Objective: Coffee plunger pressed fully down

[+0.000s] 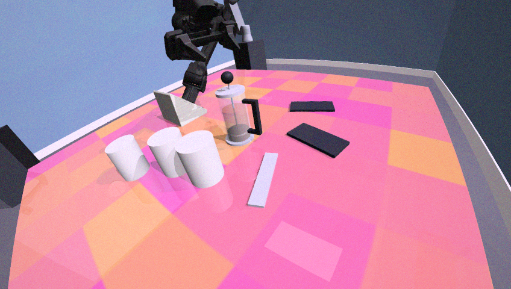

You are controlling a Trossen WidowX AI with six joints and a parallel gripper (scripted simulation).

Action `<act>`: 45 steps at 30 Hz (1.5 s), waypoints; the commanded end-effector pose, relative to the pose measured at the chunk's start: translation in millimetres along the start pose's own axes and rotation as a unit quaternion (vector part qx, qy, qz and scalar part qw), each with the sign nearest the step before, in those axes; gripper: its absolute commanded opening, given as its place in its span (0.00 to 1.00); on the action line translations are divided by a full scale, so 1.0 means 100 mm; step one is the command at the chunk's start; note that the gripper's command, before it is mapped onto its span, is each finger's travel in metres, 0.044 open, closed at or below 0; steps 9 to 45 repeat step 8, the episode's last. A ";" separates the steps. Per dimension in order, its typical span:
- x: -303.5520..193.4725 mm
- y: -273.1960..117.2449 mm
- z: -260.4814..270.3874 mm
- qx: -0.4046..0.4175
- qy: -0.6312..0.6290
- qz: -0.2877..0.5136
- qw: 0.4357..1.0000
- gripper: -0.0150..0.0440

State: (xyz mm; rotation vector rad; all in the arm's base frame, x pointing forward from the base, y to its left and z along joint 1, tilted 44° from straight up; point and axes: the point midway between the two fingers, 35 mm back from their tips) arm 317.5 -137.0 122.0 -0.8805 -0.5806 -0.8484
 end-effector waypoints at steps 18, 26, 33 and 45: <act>0.18 -0.19 0.02 0.004 -0.005 -0.006 1.000 1.00; 0.18 -0.19 0.02 0.004 -0.005 -0.006 1.000 1.00; 0.18 -0.19 0.02 0.004 -0.005 -0.006 1.000 1.00; 0.18 -0.19 0.02 0.004 -0.005 -0.006 1.000 1.00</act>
Point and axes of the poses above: the point midway between the two fingers, 35 mm back from their tips, its own y axis out along the fingers, its own z axis across the jaws, x = y × z, and after that the axes turned 14 degrees about -y, right-handed
